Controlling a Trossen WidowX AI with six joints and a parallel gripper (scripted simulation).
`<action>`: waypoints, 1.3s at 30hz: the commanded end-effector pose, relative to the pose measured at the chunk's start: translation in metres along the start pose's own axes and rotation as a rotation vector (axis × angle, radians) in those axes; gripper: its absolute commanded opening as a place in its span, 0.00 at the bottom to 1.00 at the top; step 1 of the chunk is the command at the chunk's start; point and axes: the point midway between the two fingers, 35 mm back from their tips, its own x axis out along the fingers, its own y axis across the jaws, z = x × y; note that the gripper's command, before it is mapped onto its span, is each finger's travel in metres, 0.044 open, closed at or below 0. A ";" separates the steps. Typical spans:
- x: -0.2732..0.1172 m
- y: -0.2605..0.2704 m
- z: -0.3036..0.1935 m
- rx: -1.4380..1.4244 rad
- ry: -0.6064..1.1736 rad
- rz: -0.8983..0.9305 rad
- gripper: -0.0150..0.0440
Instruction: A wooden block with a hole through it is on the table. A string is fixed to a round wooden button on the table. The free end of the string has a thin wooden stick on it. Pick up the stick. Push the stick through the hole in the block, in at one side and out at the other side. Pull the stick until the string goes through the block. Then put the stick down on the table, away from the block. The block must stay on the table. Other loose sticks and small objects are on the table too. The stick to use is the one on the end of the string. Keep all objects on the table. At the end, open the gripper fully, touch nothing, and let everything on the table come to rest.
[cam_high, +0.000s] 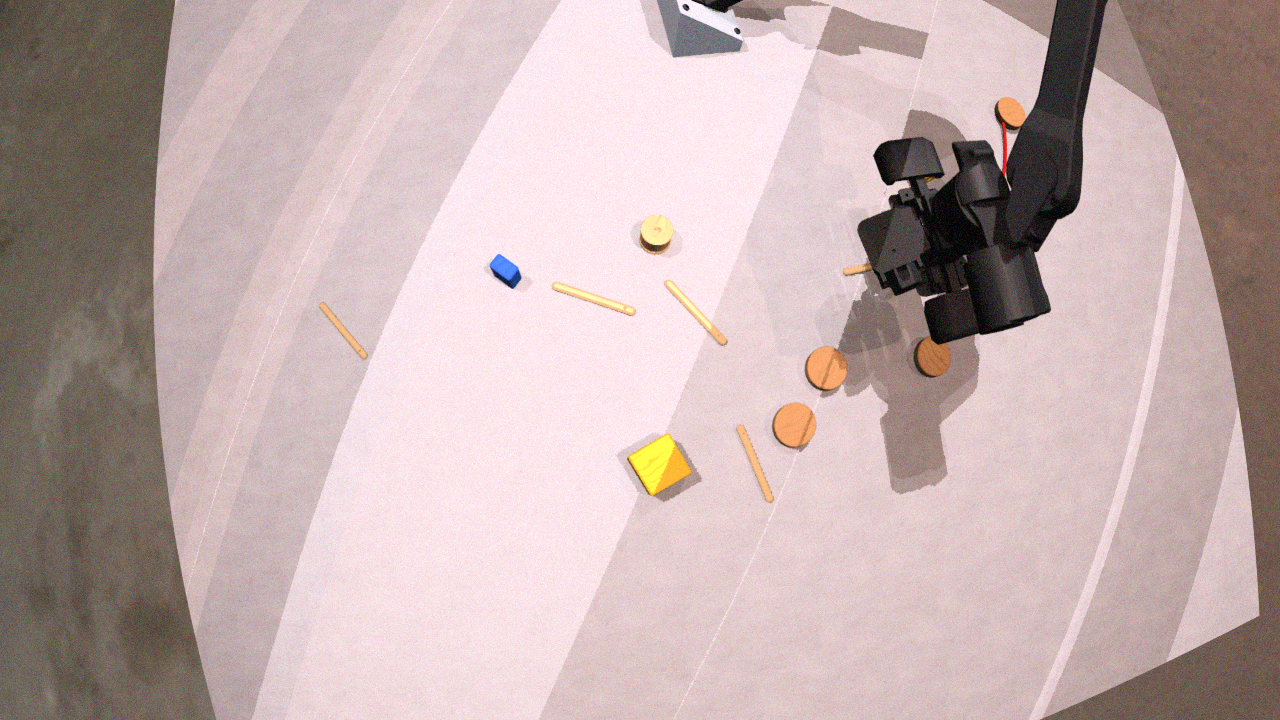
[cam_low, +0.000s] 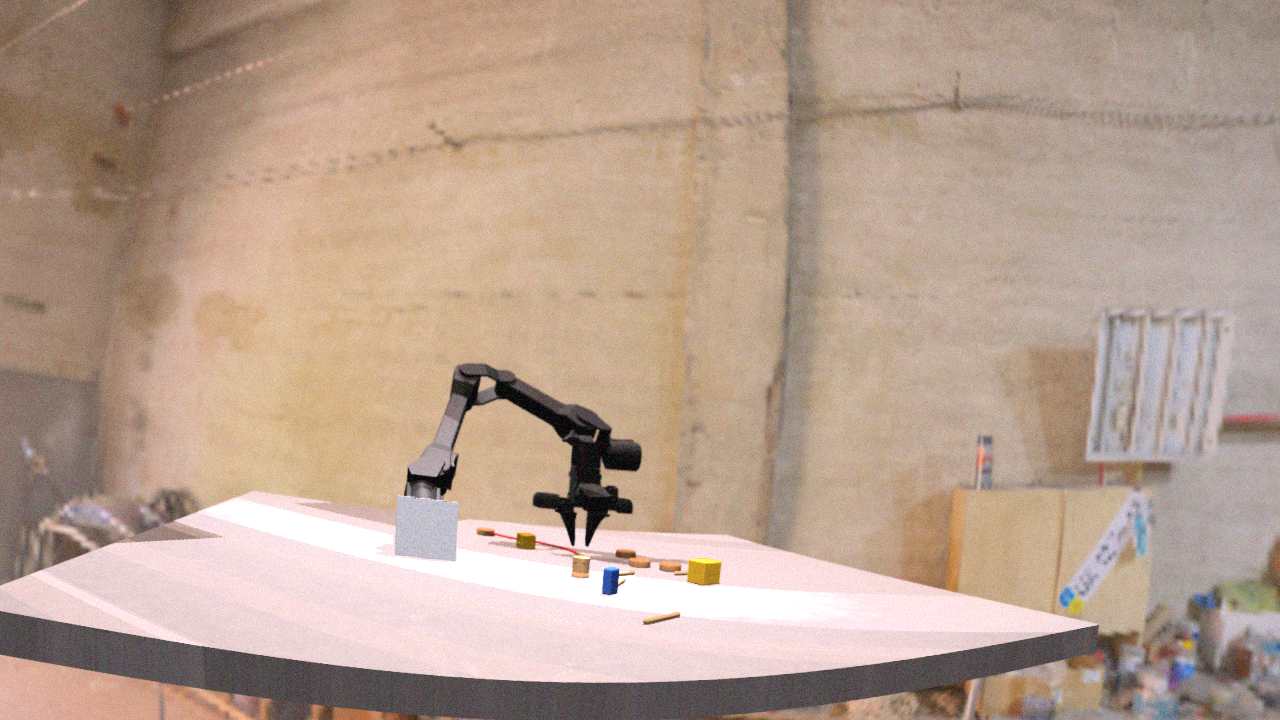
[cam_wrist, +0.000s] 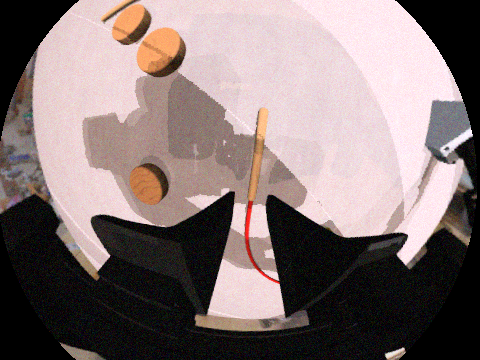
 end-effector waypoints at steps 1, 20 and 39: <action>0.008 -0.001 -0.001 0.006 0.005 -0.004 0.46; 0.017 -0.002 -0.001 0.000 0.003 -0.002 0.25; 0.001 0.000 0.000 0.000 0.000 -0.002 0.25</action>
